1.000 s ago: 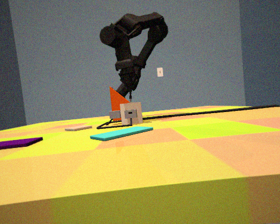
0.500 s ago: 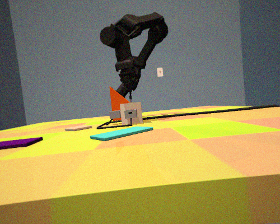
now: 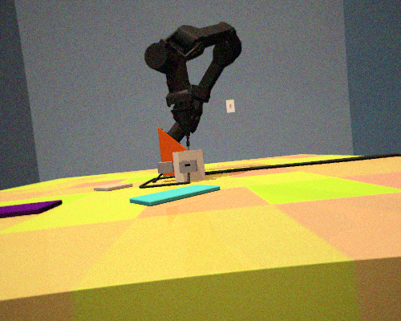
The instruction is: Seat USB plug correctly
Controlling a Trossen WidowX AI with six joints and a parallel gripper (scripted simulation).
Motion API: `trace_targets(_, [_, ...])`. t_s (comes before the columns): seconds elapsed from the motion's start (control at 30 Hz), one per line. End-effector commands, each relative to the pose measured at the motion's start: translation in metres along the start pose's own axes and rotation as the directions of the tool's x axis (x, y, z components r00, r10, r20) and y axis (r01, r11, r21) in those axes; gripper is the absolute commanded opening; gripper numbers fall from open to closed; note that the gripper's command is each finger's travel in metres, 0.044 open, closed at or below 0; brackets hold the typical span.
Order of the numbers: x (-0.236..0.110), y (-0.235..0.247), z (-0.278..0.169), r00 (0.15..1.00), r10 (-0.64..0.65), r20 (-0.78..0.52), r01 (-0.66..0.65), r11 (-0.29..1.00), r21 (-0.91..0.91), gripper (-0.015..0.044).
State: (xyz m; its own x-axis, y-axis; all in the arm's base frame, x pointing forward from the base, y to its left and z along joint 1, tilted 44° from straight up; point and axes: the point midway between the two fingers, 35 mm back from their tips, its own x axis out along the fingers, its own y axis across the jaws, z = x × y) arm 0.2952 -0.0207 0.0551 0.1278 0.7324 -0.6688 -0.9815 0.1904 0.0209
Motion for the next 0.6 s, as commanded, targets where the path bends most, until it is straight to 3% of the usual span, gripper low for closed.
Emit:
trace_targets(0.0, [0.0011, 0.0006, -0.0001, 1.0, 0.0, 0.004, 0.0, 1.0, 0.008, 0.0])
trace_targets(0.57, [0.0032, 0.0006, -0.0002, 1.0, 0.0, 0.005, 0.0, 1.0, 0.008, 0.0])
